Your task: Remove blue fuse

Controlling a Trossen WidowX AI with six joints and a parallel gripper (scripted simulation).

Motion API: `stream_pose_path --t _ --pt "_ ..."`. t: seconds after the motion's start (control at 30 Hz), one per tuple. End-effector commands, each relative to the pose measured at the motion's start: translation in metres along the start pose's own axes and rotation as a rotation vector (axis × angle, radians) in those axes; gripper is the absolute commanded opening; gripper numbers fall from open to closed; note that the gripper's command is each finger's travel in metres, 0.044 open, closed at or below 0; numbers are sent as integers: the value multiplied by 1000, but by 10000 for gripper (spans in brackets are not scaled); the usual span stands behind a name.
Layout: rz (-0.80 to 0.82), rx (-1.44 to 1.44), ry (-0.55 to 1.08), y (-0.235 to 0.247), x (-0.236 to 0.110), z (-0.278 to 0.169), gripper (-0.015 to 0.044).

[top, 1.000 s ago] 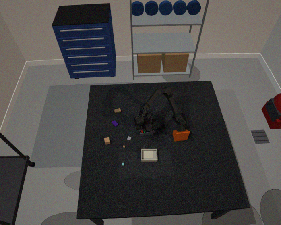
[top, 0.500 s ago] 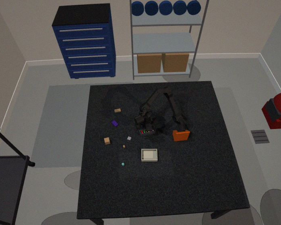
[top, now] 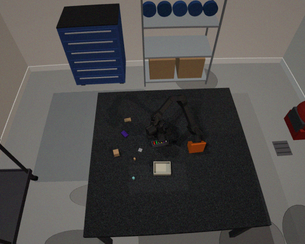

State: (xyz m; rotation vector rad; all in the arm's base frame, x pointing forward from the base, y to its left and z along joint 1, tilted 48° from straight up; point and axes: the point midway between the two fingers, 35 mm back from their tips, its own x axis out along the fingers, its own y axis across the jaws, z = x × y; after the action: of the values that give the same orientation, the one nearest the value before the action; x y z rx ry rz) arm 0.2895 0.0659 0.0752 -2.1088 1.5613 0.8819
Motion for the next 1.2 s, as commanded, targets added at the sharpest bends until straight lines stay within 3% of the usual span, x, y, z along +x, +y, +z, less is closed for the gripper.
stream_pose_path --t 0.0,1.17 --pt "-3 -1 -9 -8 -4 19 0" --pt "-3 4 -11 -28 -3 212 0"
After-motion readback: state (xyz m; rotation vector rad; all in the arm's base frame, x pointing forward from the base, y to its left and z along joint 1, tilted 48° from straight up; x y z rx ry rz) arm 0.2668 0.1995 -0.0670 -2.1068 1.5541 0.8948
